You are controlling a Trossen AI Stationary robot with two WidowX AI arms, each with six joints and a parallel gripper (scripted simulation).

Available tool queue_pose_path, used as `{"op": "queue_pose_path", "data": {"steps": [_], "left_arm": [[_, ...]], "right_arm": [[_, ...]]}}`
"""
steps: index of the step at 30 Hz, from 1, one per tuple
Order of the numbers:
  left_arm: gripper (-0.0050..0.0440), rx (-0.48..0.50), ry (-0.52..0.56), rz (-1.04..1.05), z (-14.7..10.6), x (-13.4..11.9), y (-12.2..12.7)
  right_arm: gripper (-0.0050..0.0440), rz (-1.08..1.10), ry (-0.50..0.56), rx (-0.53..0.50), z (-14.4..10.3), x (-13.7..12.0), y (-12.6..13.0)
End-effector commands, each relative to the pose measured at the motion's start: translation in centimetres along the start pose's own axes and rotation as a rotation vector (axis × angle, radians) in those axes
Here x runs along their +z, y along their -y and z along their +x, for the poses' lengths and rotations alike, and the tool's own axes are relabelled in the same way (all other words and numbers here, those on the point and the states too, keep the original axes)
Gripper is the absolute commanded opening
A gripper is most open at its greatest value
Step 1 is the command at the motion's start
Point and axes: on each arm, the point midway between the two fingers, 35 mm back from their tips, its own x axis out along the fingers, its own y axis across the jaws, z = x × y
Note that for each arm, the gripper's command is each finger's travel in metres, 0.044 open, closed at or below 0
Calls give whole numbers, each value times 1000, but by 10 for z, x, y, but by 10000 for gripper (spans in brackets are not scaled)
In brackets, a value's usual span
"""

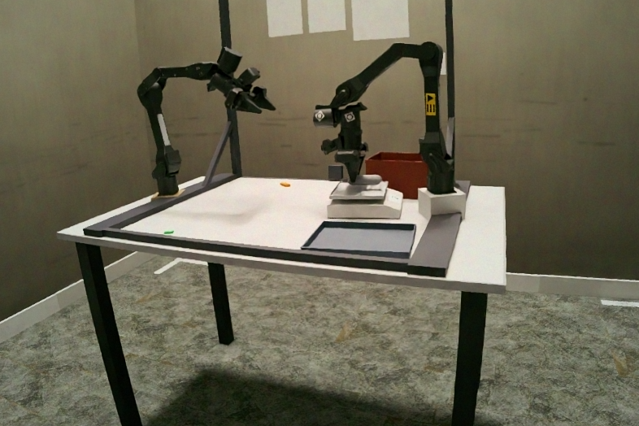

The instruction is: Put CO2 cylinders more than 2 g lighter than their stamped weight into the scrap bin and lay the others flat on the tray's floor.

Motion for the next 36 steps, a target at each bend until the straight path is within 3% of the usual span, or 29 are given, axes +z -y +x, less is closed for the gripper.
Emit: {"op": "queue_pose_path", "data": {"steps": [1,10,14,18,20,26,31,36], "left_arm": [[-3,-10,63,0,-41,9,1],[-13,7,65,17,-40,8,-13],[-43,25,68,36,-34,7,-44],[-50,50,75,47,-28,2,-90],[-50,50,75,47,-28,2,-90],[-50,35,40,30,-3,-19,-150],[-50,12,32,12,13,-36,-180],[-50,-2,30,4,21,-45,-192]], "right_arm": [[440,-1,30,-1,-8,9,0],[440,14,35,-25,3,14,12],[440,48,37,-82,28,15,41],[440,90,39,-151,57,13,80],[440,90,39,-151,57,13,80],[440,127,41,-211,81,7,118],[440,132,38,-219,86,4,125],[440,132,38,-220,86,4,125]]}}
